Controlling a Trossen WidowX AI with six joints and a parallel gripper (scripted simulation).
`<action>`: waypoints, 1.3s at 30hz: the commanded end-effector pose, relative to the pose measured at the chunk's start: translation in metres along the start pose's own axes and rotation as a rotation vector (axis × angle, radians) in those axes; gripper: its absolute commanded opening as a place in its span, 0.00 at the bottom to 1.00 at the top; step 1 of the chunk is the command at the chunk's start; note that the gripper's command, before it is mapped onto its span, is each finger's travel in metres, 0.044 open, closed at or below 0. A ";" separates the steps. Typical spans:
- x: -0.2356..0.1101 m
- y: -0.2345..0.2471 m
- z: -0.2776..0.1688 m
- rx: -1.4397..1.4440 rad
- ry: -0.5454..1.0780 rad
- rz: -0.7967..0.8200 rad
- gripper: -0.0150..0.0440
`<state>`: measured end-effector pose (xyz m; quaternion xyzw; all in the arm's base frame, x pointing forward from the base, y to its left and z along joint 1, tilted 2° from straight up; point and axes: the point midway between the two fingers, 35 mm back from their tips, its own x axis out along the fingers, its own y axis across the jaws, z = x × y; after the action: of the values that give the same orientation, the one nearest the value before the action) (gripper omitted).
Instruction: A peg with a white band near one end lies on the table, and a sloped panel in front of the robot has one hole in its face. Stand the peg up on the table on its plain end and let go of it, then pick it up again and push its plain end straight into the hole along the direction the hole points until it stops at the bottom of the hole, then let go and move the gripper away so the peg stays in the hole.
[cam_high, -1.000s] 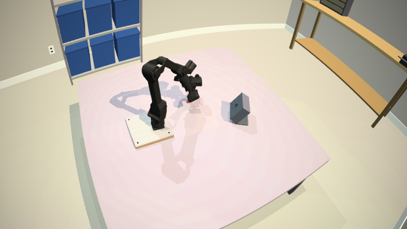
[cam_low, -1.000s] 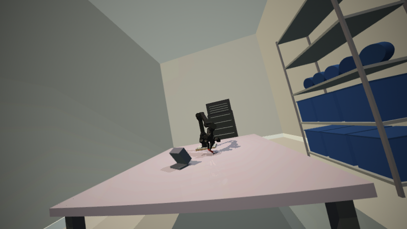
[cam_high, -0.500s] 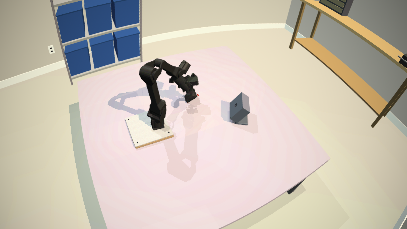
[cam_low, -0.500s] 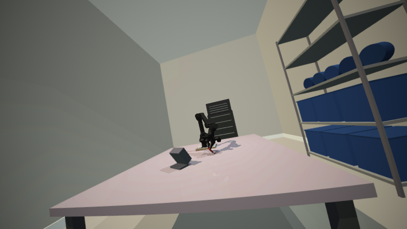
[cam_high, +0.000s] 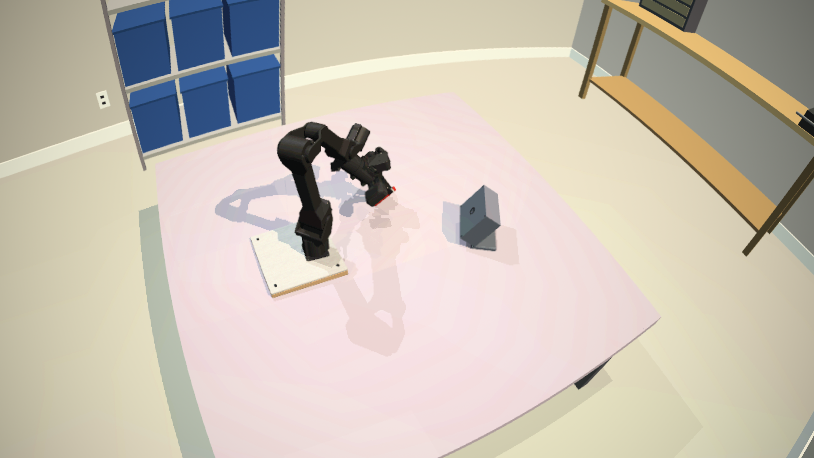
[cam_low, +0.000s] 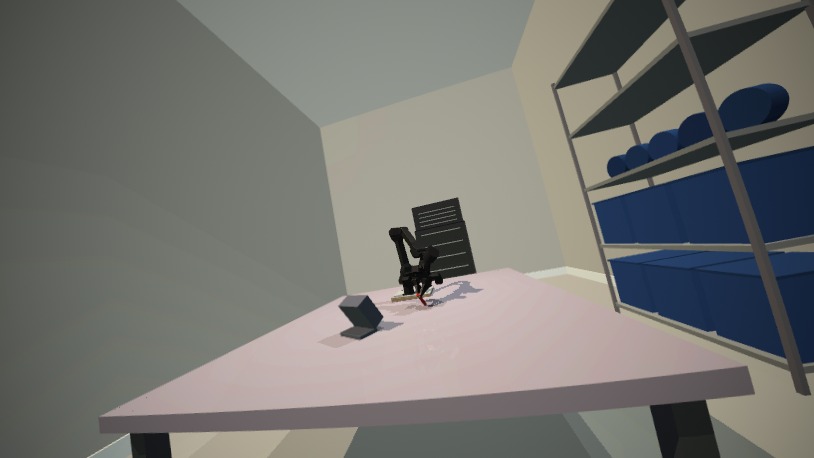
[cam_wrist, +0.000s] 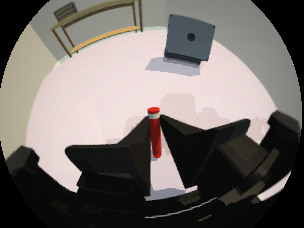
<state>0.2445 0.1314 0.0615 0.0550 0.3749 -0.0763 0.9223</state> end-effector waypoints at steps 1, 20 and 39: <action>-0.003 -0.001 -0.001 0.007 -0.038 0.000 0.34; -0.013 -0.001 -0.008 0.006 -0.201 0.000 0.34; -0.022 -0.001 -0.018 0.005 -0.364 -0.001 0.34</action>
<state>0.2188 0.1368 0.0658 0.0453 0.2135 -0.0838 0.9723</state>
